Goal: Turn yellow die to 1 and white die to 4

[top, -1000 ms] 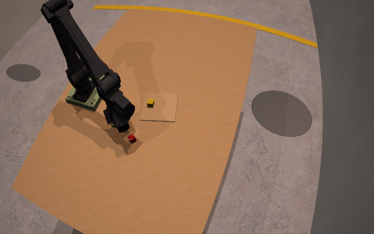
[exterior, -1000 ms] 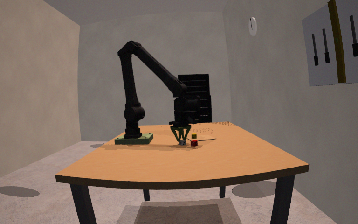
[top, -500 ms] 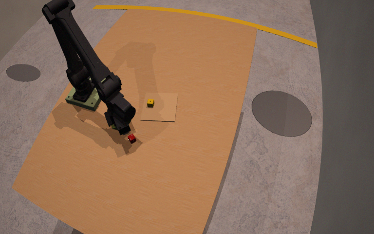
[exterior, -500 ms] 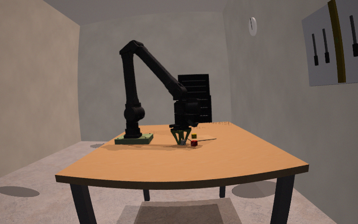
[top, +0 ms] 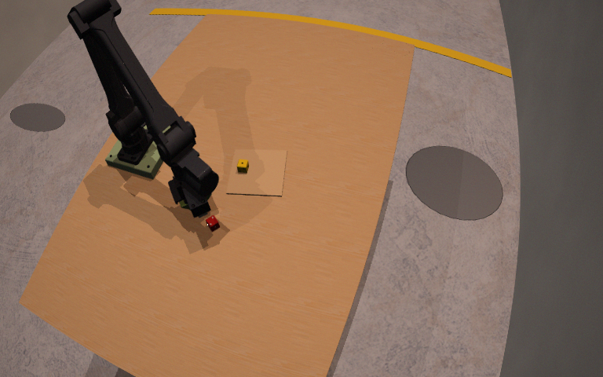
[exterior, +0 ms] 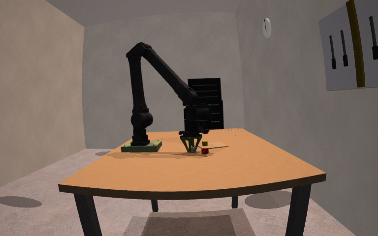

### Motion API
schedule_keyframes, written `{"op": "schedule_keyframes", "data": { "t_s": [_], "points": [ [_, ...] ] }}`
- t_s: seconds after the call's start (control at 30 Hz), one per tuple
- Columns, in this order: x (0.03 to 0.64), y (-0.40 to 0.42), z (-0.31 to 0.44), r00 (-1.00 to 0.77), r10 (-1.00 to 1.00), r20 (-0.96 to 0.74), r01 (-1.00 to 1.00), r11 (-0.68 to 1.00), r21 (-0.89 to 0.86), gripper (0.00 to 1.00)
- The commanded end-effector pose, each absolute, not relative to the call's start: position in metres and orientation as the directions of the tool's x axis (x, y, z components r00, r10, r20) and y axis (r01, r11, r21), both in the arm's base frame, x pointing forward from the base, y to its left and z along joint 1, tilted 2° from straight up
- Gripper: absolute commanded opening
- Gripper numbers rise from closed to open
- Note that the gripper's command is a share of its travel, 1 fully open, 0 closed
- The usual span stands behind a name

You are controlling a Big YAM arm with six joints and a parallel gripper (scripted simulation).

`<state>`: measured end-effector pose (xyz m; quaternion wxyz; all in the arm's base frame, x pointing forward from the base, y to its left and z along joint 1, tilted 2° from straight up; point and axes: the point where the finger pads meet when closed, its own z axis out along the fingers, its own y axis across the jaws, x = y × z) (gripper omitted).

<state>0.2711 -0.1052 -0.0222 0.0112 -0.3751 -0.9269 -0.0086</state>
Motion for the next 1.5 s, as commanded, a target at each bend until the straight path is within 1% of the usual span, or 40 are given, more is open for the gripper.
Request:
{"op": "schedule_keyframes", "data": {
  "t_s": [0.0,0.63,0.67,1.47],
  "points": [
    [0.2776,-0.1125,-0.0189,-0.714,0.701,0.005,0.701,0.713,0.019,0.39],
    [0.2776,-0.1125,-0.0189,-0.714,0.701,0.005,0.701,0.713,0.019,0.39],
    [0.2776,-0.1125,-0.0189,-0.714,0.701,0.005,0.701,0.713,0.019,0.20],
    [0.2776,-0.1125,-0.0189,-0.714,0.701,0.005,0.701,0.713,0.019,0.20]
  ]
}}
